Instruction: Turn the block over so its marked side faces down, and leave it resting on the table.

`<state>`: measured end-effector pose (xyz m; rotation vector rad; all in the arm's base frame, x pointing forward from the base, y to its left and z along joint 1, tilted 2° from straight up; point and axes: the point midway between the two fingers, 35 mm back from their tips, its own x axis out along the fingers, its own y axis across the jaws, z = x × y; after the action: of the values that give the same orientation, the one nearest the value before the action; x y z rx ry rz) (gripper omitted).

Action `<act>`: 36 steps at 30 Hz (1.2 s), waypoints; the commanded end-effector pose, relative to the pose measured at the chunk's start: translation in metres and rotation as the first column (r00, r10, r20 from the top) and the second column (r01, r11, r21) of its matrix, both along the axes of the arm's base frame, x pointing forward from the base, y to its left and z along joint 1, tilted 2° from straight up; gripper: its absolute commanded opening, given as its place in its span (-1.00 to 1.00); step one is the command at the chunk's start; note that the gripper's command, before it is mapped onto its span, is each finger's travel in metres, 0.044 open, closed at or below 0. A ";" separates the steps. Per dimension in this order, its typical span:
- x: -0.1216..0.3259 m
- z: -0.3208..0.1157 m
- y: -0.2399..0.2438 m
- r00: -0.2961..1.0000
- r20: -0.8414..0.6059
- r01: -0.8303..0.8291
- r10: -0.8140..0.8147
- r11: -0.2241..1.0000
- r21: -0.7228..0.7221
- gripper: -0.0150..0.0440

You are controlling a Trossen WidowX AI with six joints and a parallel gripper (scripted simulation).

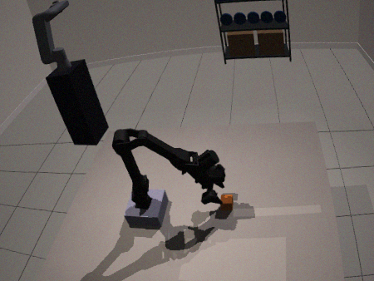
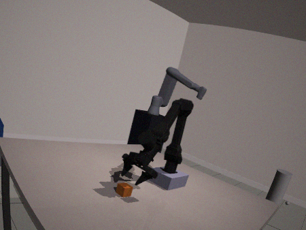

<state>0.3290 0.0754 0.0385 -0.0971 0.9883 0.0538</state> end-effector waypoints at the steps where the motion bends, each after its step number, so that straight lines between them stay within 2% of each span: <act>1: -0.007 0.024 -0.001 0.999 -0.032 0.012 -0.012 1.000 0.017 1.00; 5: -0.005 0.025 0.000 0.998 -0.055 0.013 -0.012 1.000 0.014 1.00; 12: 0.016 0.035 0.004 0.959 -0.283 0.017 -0.020 1.000 -0.014 1.00; 20: 0.029 0.048 0.004 0.858 -0.512 0.027 -0.041 0.999 -0.035 1.00; 24: 0.029 0.048 0.004 0.855 -0.517 0.027 -0.041 0.999 -0.035 1.00; 28: 0.031 0.016 0.004 0.855 -0.517 0.027 -0.041 0.999 -0.035 1.00; 36: 0.031 0.003 0.003 0.855 -0.517 0.027 -0.042 0.999 -0.036 1.00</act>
<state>0.3611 0.0793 0.0510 -0.0909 1.5282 0.0291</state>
